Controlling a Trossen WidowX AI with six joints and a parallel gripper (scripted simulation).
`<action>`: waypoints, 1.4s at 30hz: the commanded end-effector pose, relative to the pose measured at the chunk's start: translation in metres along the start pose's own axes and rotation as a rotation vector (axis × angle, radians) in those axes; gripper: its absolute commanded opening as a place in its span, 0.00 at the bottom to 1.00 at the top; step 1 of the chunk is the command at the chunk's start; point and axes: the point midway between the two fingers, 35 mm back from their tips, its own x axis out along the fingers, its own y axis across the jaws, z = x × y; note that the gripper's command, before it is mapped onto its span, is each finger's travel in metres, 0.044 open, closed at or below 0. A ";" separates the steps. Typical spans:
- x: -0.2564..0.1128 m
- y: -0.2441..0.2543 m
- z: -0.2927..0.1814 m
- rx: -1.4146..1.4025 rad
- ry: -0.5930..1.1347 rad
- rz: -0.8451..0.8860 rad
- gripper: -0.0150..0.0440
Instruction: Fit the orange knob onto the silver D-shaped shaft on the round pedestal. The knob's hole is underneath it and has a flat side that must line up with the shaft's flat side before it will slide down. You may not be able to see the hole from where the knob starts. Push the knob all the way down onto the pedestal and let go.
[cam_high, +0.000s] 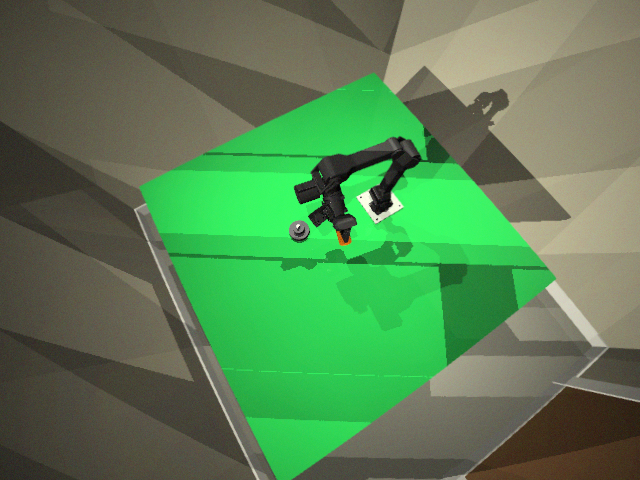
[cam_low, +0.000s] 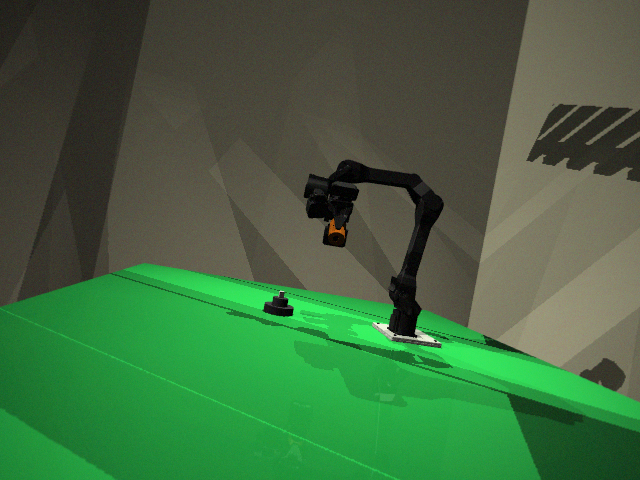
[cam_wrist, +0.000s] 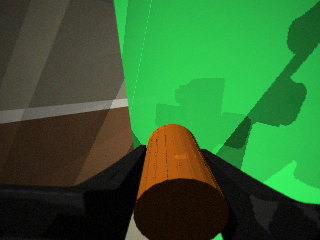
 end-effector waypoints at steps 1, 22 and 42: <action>-0.007 0.007 0.004 -0.009 -0.009 0.081 0.25; -0.007 0.005 0.004 -0.012 -0.011 0.121 0.25; -0.007 0.005 0.004 -0.012 -0.011 0.121 0.25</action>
